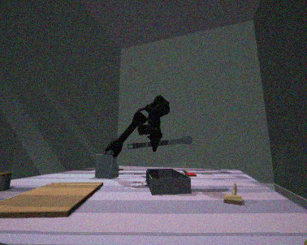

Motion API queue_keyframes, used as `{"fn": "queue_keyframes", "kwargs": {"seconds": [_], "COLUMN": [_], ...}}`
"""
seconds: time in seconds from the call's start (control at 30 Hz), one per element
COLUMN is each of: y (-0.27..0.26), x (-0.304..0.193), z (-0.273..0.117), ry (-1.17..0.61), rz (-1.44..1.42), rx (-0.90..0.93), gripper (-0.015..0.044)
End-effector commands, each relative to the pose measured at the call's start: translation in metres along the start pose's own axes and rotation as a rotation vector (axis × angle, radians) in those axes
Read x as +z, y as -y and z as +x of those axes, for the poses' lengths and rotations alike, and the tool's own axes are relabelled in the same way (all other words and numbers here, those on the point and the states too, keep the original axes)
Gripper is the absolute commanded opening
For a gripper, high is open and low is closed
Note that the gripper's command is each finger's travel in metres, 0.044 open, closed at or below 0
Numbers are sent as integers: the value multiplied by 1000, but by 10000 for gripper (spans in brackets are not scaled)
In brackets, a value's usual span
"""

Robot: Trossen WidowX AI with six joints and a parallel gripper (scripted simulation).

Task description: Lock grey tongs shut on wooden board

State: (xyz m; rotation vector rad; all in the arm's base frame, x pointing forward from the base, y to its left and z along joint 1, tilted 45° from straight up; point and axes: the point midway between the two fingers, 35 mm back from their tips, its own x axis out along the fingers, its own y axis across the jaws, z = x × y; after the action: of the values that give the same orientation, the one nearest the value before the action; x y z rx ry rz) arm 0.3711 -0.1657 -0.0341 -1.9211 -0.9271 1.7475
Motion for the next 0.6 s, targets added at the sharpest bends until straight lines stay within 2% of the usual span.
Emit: {"fn": "queue_keyframes", "kwargs": {"seconds": [0.0,0.57], "y": [-33,-118], "x": [29,146], "z": [-3,-3], "ry": [0,2], "rz": [158,759], "rx": [10,12], "gripper": [-150,-150]}}
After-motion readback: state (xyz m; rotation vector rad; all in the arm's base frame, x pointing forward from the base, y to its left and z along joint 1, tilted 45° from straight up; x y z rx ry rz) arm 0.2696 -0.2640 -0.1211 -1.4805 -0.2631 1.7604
